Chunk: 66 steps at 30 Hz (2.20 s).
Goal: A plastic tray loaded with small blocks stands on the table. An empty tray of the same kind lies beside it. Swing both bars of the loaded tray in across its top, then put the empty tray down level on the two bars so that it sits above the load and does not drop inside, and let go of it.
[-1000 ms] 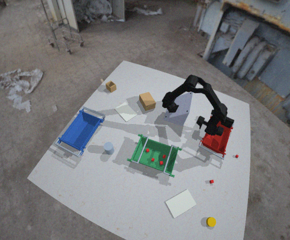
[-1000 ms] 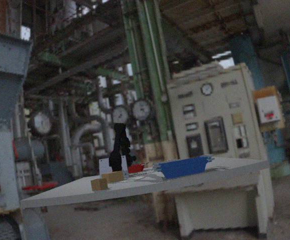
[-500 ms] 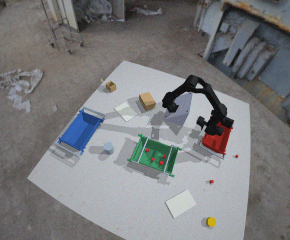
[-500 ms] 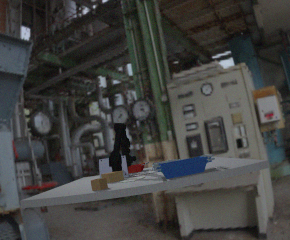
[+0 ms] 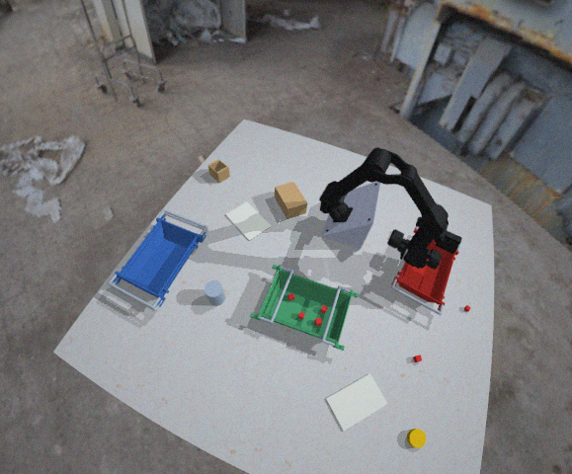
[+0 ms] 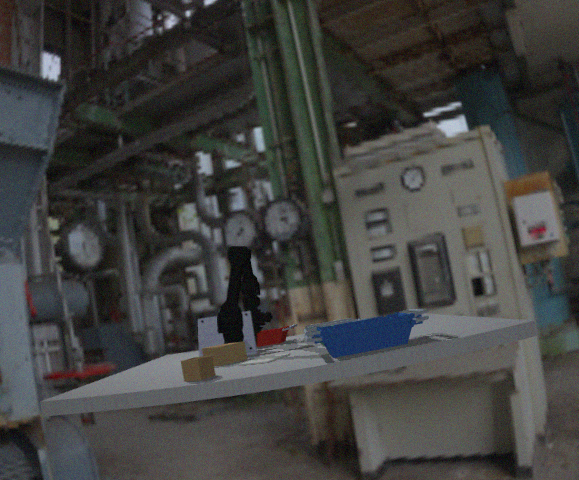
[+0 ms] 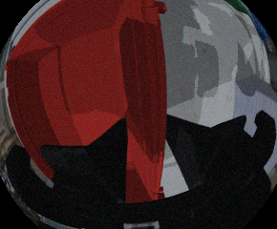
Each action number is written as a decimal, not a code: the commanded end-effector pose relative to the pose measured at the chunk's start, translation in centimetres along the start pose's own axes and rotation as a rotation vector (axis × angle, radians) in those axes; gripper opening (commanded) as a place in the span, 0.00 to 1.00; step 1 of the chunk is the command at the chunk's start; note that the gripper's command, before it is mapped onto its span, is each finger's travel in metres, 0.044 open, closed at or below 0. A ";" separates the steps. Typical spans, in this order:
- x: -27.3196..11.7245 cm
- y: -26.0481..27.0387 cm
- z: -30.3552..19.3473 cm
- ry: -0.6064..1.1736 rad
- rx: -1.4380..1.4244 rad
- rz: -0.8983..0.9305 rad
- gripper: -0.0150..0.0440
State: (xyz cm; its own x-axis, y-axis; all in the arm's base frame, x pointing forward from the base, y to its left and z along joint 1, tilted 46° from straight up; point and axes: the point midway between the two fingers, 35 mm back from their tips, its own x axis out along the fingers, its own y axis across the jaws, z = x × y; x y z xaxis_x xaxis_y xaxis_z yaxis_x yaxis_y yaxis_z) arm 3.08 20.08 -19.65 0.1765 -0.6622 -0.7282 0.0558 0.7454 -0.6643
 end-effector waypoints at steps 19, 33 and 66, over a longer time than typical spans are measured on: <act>-0.2 -0.1 0.0 -0.003 -0.005 -0.007 0.28; -7.9 0.0 0.0 -0.001 -0.006 -0.006 0.25; -13.5 3.7 0.1 -0.001 -0.009 0.015 0.25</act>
State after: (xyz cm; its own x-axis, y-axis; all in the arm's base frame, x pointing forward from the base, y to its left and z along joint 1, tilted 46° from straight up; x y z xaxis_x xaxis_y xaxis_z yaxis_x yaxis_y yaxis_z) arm 1.28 30.00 -12.77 0.1797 -0.6727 -0.7178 0.0434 0.7343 -0.6774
